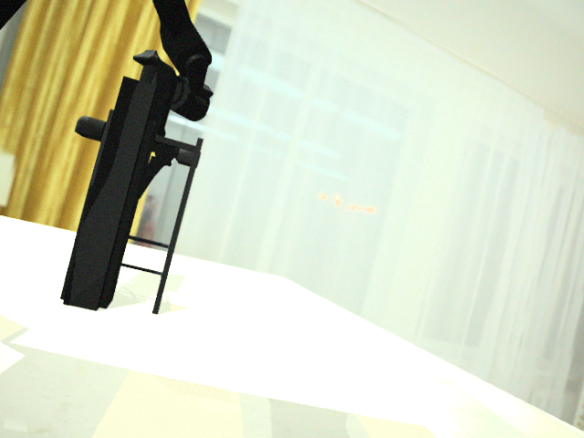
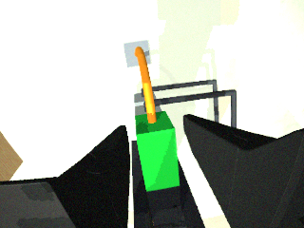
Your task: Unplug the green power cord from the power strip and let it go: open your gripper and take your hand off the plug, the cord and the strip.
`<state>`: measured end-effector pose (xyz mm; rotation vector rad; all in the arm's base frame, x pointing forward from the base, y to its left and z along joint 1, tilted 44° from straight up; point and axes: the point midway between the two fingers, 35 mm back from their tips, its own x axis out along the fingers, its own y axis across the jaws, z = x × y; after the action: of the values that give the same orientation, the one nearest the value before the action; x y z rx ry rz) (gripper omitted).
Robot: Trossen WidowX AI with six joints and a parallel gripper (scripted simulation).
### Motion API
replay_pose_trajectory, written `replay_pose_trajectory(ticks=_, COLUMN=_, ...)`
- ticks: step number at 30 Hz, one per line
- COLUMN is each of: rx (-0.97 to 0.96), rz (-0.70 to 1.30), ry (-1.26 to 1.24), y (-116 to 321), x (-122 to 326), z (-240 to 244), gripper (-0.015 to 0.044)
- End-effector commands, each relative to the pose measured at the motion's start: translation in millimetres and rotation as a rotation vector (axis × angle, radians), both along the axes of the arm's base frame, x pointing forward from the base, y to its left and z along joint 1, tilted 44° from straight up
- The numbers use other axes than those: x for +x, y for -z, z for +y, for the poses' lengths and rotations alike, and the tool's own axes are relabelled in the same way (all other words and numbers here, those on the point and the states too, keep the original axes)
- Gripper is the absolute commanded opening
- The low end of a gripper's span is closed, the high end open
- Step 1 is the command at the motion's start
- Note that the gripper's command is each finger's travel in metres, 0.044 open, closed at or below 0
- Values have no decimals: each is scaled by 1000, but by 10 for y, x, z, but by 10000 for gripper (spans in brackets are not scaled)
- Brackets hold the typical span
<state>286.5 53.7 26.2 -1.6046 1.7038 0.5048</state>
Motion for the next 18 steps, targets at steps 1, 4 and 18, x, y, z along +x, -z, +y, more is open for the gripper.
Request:
replay_pose_trajectory(ticks=1, rx=-2, rz=-1, ry=-4, y=-58, x=-17, z=-50, gripper=160)
replay_pose_trajectory(ticks=4, rx=-3, rz=-1, ry=-4, y=-89, x=-31, z=-86, gripper=160)
replay_pose_trajectory(ticks=18, rx=-4, rz=0, ry=-4, y=-110, x=-55, z=-182, gripper=160)
